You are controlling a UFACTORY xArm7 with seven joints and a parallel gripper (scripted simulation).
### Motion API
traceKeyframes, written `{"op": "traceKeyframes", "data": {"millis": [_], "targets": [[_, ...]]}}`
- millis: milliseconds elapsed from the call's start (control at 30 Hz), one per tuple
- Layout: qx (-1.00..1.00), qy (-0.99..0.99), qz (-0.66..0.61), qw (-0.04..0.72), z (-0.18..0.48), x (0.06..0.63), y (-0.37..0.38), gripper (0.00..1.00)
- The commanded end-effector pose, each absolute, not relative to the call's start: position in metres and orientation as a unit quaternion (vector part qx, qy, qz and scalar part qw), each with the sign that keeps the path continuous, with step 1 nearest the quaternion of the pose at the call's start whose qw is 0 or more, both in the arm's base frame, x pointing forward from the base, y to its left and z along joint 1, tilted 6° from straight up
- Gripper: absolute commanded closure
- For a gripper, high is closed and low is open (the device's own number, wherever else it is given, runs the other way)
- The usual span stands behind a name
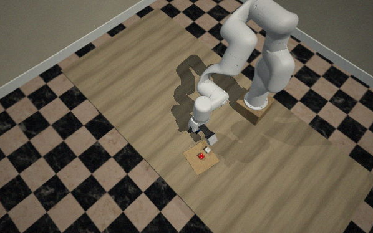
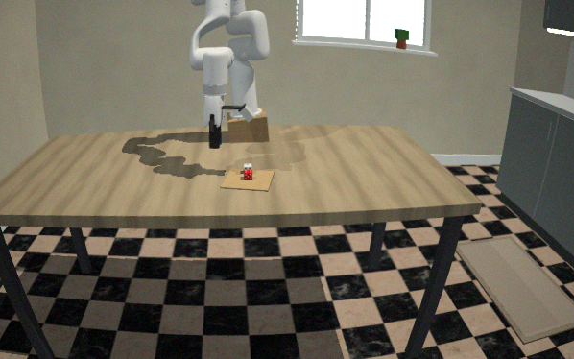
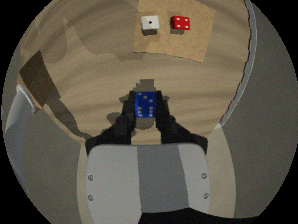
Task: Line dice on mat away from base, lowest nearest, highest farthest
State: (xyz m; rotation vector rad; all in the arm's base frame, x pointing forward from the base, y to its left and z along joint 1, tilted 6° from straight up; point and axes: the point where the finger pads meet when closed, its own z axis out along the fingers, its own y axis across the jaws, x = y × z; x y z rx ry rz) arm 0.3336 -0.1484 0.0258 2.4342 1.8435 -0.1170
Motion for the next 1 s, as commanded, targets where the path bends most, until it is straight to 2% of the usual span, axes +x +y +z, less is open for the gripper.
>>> {"op": "traceKeyframes", "data": {"millis": [0, 533, 967], "targets": [[0.796, 0.603, -0.036, 0.038, 0.041, 0.334, -0.148, 0.79], [0.807, 0.588, -0.035, 0.038, 0.042, 0.338, -0.146, 0.79], [0.911, 0.409, -0.024, 0.042, 0.043, 0.378, -0.126, 0.79]]}}
